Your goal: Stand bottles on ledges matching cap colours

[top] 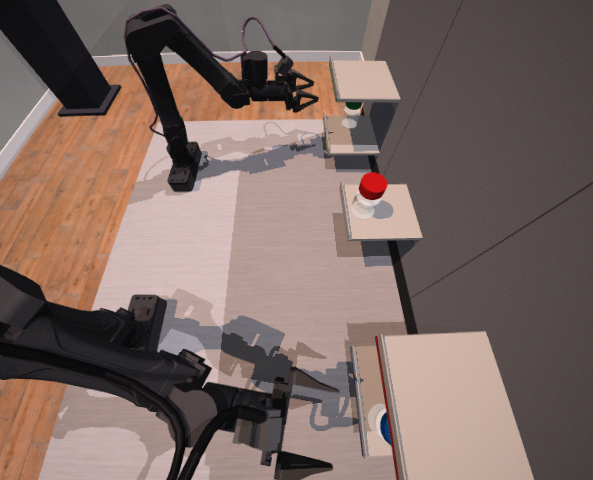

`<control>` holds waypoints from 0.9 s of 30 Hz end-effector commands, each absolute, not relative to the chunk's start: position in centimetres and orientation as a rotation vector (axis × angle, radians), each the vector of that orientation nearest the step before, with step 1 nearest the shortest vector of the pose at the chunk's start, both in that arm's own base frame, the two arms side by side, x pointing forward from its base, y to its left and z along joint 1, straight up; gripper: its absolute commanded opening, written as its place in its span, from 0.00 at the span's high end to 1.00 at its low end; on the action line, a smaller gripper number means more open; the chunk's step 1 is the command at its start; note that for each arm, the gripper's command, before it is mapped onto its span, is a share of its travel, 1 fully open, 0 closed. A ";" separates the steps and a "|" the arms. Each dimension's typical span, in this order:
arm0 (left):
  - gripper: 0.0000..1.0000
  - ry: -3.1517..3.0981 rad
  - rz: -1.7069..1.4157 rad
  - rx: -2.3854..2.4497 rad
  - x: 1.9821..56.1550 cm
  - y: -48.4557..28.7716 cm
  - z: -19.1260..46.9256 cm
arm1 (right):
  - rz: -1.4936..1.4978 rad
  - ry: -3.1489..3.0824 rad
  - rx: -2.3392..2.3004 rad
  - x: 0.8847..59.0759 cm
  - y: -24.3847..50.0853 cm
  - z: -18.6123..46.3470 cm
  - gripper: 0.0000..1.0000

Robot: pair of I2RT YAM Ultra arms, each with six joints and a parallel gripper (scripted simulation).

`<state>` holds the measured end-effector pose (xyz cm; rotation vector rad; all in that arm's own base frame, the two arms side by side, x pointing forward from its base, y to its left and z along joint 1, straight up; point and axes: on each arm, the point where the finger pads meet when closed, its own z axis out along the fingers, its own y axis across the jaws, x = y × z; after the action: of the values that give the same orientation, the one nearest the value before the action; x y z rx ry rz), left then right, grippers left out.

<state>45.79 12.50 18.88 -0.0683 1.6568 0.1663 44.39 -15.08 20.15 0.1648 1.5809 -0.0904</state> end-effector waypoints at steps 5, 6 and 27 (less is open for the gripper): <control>0.19 1.616 0.127 -0.101 50.9 12.7 16.2 | -0.097 1.595 0.219 43.7 -15.5 30.4 0.00; 0.19 1.622 0.121 -0.104 51.5 12.7 15.5 | -0.100 1.585 0.220 43.5 -15.5 31.9 0.00; 0.19 1.647 0.101 -0.109 54.1 12.7 12.8 | -0.127 1.467 0.201 42.3 -15.1 43.3 0.00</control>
<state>53.34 13.01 11.30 -0.1111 1.6823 0.0992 43.05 -15.28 41.64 0.1941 1.4835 -0.1191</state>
